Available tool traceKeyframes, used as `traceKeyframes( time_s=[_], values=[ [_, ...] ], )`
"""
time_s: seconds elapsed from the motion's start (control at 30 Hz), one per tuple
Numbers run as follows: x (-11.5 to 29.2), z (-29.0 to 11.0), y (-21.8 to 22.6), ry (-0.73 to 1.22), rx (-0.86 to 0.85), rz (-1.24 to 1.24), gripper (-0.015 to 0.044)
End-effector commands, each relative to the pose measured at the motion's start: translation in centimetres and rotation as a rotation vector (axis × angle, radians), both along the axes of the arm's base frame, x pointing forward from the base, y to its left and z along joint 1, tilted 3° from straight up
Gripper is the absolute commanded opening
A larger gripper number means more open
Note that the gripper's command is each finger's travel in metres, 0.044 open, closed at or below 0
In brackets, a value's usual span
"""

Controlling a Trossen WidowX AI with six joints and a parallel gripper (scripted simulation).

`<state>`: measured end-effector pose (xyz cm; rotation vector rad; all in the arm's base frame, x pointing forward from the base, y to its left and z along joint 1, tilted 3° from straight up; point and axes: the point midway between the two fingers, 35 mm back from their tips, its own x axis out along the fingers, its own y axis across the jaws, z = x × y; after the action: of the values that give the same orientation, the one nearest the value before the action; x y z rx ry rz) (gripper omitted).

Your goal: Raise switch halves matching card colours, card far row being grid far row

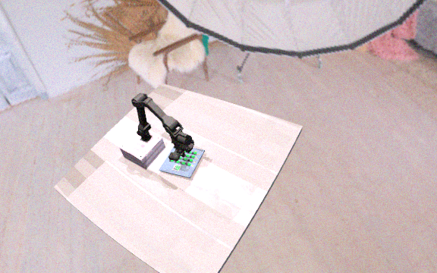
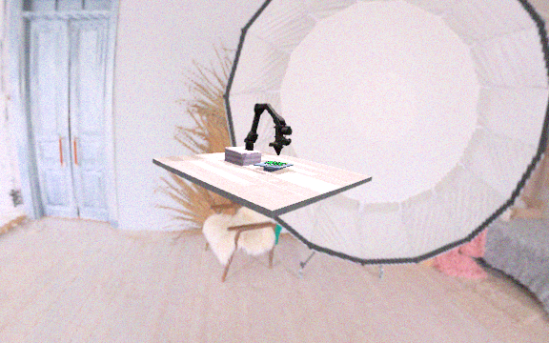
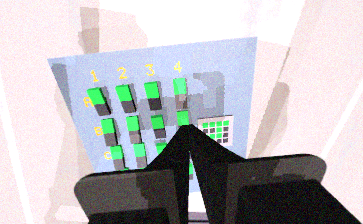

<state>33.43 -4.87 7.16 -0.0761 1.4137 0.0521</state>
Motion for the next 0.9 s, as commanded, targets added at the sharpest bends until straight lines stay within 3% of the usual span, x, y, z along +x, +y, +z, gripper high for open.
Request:
traceKeyframes(
  time_s=[0.0,0.87],
  values=[
    [0.3,-2.3,0.1,-0.01,0.004,0.014,0.0],
    [0.8,-5.8,0.1,-0.018,0.004,0.014,0.0]
  ],
)
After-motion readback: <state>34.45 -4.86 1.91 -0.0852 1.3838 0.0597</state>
